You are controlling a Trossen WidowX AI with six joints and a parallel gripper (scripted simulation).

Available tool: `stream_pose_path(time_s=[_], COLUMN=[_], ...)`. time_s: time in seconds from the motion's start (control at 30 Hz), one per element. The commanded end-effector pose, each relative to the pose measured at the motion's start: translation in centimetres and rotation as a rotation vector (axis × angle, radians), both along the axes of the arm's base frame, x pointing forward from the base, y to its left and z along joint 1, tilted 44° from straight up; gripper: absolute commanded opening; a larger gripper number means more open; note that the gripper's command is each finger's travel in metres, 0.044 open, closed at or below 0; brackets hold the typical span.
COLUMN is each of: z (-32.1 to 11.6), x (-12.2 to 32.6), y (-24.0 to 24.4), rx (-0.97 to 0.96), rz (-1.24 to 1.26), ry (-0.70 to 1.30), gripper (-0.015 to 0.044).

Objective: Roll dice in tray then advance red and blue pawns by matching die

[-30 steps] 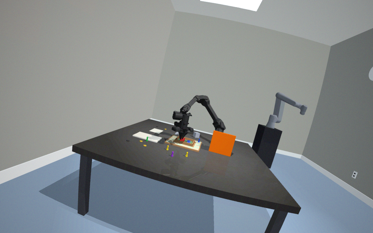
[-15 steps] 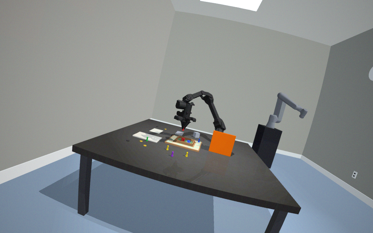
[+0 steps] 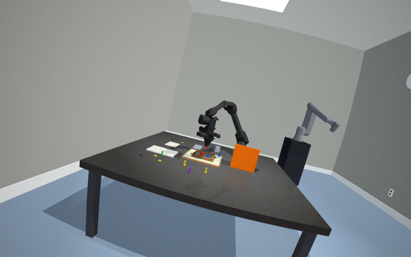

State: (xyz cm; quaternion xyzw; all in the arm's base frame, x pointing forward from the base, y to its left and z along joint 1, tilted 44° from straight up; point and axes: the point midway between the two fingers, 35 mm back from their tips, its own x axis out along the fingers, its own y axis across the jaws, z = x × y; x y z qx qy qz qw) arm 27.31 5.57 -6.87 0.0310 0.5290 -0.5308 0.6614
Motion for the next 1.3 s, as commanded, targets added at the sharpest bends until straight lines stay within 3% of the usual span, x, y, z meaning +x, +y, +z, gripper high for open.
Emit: stream_pose_path(time_s=[0.0,0.9,1.27], z=[-0.1,-1.2,-3.3], x=[-1.3,-10.7,-11.3], y=[-0.4,-4.6,-6.6], rx=[0.006,0.001,-0.001], rz=[-0.004,-0.006,-0.006], ry=[-0.008,-0.003,-0.003], gripper=[0.0,0.0,0.0])
